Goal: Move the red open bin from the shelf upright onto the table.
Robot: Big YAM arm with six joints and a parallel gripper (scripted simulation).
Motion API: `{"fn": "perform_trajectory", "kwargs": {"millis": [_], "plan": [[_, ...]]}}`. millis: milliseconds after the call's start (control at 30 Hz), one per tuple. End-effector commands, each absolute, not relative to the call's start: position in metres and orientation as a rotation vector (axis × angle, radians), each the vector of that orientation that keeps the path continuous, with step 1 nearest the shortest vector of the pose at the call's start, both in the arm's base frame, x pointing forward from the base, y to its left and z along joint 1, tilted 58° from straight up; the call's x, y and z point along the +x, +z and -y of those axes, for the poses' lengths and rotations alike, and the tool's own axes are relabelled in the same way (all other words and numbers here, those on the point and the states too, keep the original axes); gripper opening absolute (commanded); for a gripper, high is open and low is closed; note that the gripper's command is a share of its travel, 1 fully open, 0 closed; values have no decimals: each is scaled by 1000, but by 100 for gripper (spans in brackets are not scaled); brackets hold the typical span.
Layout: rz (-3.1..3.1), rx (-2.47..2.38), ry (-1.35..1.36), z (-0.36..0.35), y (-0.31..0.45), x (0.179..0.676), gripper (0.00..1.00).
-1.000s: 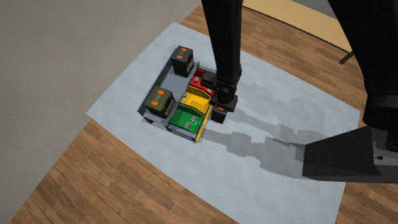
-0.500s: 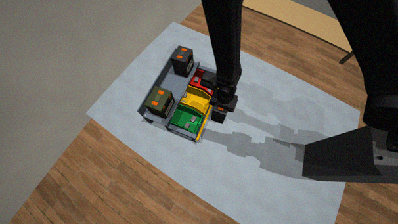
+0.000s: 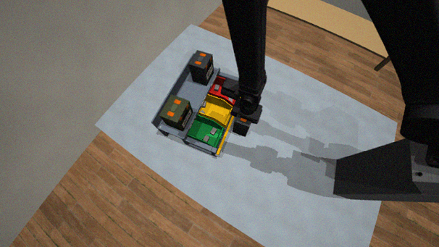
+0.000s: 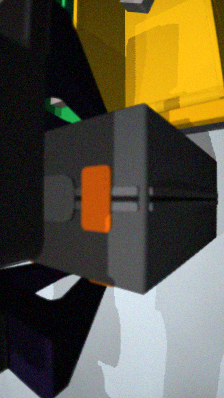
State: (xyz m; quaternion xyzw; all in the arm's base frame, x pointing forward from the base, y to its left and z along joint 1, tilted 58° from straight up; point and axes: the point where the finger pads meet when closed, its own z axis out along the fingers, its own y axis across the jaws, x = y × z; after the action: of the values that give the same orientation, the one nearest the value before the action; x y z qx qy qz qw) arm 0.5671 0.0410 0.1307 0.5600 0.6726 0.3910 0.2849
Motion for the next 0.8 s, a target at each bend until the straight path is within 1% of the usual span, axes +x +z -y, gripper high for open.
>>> {"fn": "perform_trajectory", "kwargs": {"millis": [0, 433, 767], "plan": [[-1812, 1494, 1043, -46, 125, 570, 0], [-1813, 1496, 1042, -45, 124, 569, 0], [-1803, 1491, 1043, -40, 137, 559, 0]]}}
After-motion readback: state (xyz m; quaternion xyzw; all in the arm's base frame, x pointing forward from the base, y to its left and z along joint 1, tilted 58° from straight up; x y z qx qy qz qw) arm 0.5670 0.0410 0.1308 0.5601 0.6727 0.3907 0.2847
